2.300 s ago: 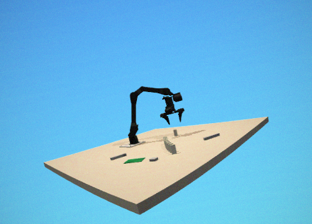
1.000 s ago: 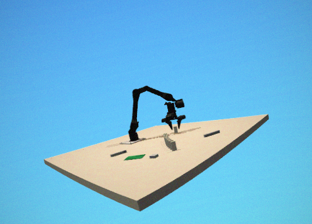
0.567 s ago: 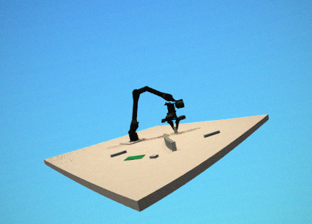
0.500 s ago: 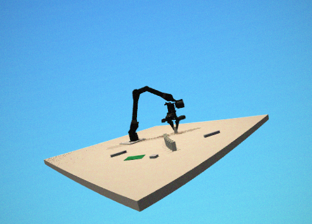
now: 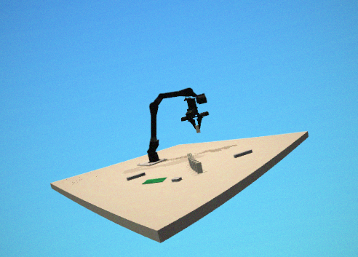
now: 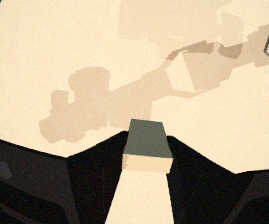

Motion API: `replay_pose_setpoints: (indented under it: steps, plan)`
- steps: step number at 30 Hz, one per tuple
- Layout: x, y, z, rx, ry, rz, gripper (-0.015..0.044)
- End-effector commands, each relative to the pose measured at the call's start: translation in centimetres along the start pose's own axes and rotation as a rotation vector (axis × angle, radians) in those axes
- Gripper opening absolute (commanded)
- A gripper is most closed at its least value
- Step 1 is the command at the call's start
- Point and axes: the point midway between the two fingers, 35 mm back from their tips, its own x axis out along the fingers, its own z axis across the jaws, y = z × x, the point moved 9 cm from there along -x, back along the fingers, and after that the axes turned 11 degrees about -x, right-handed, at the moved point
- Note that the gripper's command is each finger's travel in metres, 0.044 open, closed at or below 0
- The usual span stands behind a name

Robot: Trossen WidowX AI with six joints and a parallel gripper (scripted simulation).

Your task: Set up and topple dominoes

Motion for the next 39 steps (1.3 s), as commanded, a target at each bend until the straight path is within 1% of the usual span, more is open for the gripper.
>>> replay_pose_setpoints:
  steps: [1, 5, 10, 15, 26, 39]
  plan:
    - [0.0, -2.1, 0.3, -0.049, 0.019, -0.006, 0.0107]
    - [0.0, -8.1, 0.5, -0.197, 0.019, -0.008, 0.0107]
    - [-0.1, -15.4, -1.0, -0.381, 0.022, -0.012, 0.0107]
    - [-0.2, -19.8, -2.8, -0.501, 0.027, -0.015, 0.0107]
    - [0.1, -20.0, -2.8, -0.505, 0.027, -0.015, 0.0107]
    - [5.5, -20.3, -2.2, -0.505, 0.026, -0.016, 0.0107]
